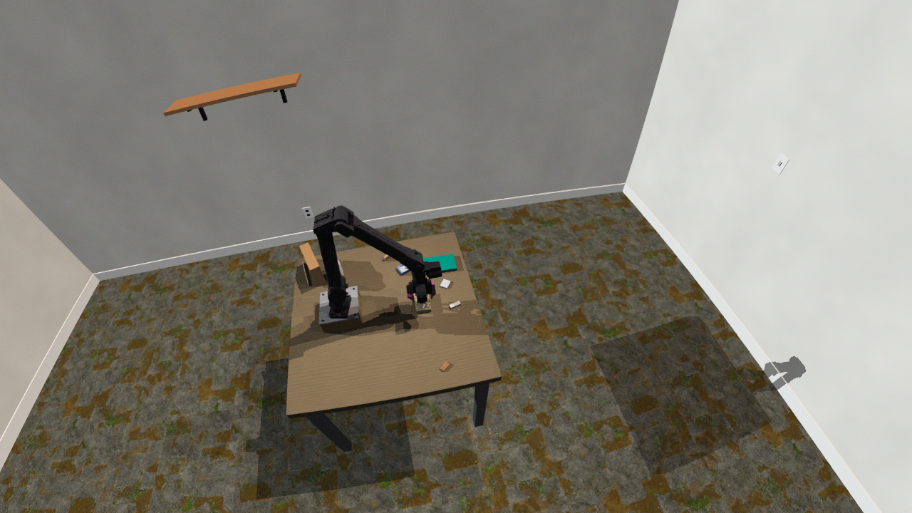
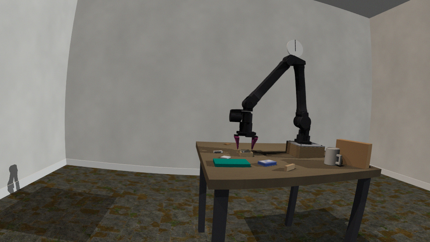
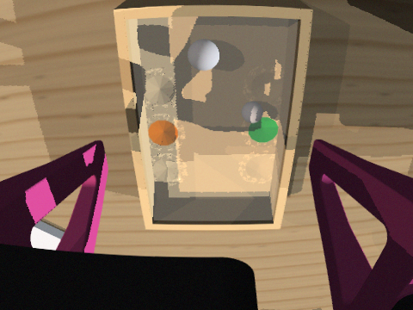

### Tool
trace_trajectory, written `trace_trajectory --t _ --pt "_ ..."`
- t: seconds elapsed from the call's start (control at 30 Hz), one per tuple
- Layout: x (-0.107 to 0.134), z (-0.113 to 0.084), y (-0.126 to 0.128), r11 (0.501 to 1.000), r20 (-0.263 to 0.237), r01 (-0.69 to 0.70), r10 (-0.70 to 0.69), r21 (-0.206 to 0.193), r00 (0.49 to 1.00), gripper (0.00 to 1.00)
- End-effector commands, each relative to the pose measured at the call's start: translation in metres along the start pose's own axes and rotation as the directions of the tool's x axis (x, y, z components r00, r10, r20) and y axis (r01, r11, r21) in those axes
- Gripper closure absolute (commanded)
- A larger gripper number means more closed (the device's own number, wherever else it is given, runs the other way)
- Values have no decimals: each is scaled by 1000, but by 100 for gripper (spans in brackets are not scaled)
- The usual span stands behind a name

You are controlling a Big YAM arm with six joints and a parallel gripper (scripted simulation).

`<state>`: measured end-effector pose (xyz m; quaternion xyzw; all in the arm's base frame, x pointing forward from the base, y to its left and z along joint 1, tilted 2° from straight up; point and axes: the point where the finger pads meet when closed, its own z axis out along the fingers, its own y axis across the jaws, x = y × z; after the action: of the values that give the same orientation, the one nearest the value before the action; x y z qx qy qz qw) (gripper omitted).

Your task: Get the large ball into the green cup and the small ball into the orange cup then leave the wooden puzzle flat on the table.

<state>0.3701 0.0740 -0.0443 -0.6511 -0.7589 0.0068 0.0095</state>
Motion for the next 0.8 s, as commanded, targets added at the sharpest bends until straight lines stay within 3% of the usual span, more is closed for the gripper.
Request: trace_trajectory --t 0.0,0.77 --pt "0 11 0 1000 2 17 -17 1 1000 14" --pt "1 30 4 1000 2 18 -18 -5 1000 14"
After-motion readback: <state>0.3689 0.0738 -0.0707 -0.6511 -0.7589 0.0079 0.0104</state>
